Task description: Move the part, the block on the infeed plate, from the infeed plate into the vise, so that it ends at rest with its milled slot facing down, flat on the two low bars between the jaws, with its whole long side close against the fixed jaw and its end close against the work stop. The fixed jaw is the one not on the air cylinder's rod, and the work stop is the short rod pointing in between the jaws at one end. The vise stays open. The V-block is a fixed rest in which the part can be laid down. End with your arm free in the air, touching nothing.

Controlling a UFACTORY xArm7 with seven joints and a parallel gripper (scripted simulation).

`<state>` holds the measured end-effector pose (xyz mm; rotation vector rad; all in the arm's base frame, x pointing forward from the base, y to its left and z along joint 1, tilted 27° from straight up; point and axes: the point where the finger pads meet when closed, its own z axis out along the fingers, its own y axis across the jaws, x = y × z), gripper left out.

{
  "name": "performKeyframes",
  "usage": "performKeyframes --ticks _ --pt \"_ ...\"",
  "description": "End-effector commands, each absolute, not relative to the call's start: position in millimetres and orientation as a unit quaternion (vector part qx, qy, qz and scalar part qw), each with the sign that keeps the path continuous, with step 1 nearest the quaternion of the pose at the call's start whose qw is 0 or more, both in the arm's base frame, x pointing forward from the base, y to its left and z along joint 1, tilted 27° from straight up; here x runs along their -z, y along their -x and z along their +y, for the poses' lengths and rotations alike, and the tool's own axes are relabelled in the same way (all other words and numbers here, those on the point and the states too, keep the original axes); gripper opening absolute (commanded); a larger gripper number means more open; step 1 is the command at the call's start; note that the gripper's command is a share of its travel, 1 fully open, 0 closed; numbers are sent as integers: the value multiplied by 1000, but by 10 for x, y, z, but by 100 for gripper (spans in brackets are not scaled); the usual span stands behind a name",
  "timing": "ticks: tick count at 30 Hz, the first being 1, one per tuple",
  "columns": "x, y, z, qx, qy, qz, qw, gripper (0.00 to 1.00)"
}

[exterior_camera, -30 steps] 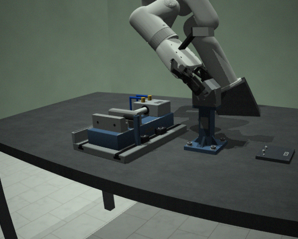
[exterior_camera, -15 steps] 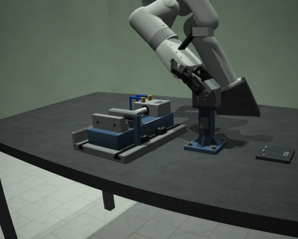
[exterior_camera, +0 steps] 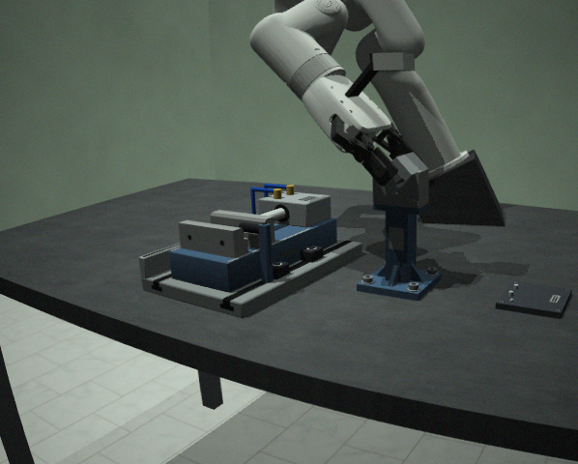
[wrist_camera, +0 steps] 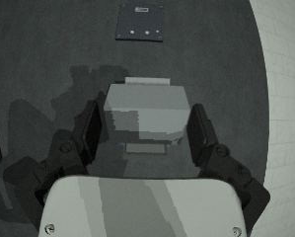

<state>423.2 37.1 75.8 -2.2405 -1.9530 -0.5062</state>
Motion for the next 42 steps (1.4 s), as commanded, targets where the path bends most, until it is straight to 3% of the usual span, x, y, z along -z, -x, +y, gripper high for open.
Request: performKeyframes --ticks 1,3,4,42 --pt "-769 -4243 378 168 741 -647 62 89" --pt "-769 -4243 378 168 741 -647 62 89" --pt "-769 -4243 378 168 741 -647 62 0" --pt "-770 -4243 378 168 741 -647 62 0"
